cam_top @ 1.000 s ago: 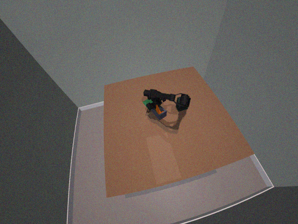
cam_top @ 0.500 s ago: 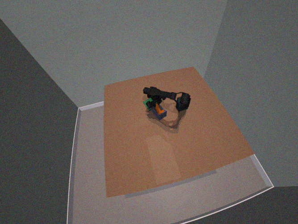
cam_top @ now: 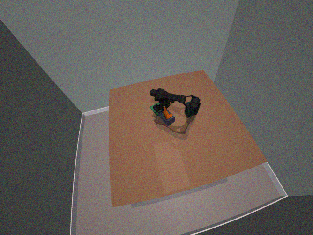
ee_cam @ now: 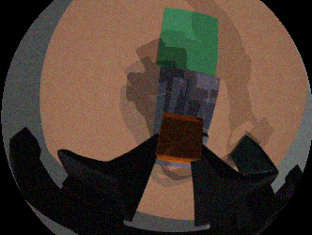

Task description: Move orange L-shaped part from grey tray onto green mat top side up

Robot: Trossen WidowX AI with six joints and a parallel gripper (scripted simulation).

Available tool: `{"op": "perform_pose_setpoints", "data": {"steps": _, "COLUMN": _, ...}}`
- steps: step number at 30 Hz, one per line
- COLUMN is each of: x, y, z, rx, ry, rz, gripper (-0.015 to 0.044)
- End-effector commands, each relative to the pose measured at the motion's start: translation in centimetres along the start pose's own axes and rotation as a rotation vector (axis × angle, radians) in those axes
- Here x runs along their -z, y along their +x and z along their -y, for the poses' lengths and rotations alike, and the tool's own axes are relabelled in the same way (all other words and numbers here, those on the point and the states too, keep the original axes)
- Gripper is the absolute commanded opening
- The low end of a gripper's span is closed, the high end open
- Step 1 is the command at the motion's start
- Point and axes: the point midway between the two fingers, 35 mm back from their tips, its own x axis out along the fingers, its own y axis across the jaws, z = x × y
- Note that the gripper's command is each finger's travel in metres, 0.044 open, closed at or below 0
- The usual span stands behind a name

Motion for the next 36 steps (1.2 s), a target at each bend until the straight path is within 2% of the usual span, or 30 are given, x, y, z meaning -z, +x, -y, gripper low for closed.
{"op": "perform_pose_setpoints", "data": {"steps": 1, "x": -0.1, "y": -0.8, "z": 0.0, "rx": 0.000, "ry": -0.003, "rz": 0.005, "gripper": 0.0000}}
{"op": "perform_pose_setpoints", "data": {"steps": 16, "x": -0.5, "y": -1.7, "z": 0.0, "rx": 0.000, "ry": -0.003, "rz": 0.005, "gripper": 0.0000}}
{"op": "perform_pose_setpoints", "data": {"steps": 36, "x": -8.0, "y": -1.6, "z": 0.6, "rx": 0.000, "ry": -0.004, "rz": 0.009, "gripper": 0.0000}}
